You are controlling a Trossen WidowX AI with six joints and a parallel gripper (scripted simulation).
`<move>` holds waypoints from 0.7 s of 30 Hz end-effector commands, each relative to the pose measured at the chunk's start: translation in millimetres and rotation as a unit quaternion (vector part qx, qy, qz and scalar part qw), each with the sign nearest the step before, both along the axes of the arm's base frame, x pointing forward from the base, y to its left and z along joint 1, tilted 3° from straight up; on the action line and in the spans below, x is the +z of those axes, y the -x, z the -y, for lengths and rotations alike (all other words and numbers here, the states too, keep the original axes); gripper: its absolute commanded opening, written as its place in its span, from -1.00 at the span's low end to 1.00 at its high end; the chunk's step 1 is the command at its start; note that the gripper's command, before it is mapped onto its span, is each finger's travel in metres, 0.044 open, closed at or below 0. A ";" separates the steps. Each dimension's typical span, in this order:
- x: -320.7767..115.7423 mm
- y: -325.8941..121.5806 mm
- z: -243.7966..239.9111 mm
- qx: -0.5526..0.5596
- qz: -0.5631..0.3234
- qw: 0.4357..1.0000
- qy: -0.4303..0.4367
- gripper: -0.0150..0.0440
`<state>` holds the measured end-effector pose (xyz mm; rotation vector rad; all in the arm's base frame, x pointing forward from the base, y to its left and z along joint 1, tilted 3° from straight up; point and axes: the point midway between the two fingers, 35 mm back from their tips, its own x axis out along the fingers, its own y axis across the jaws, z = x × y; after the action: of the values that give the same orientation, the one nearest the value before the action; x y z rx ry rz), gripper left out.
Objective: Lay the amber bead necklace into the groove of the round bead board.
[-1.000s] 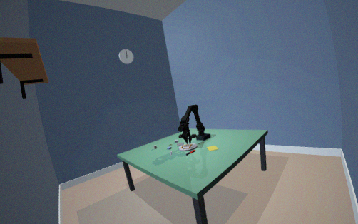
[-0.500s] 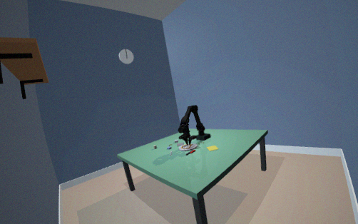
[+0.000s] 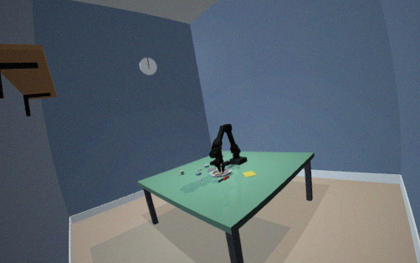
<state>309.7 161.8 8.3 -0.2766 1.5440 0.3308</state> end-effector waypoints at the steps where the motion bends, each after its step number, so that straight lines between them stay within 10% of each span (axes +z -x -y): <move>1: -9.1 3.6 0.8 -0.003 -0.008 1.000 0.001 -0.08; 21: -11.0 2.5 0.9 -0.001 -0.005 1.000 0.003 -0.49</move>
<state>307.1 160.9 -2.9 -0.2778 1.5554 0.3272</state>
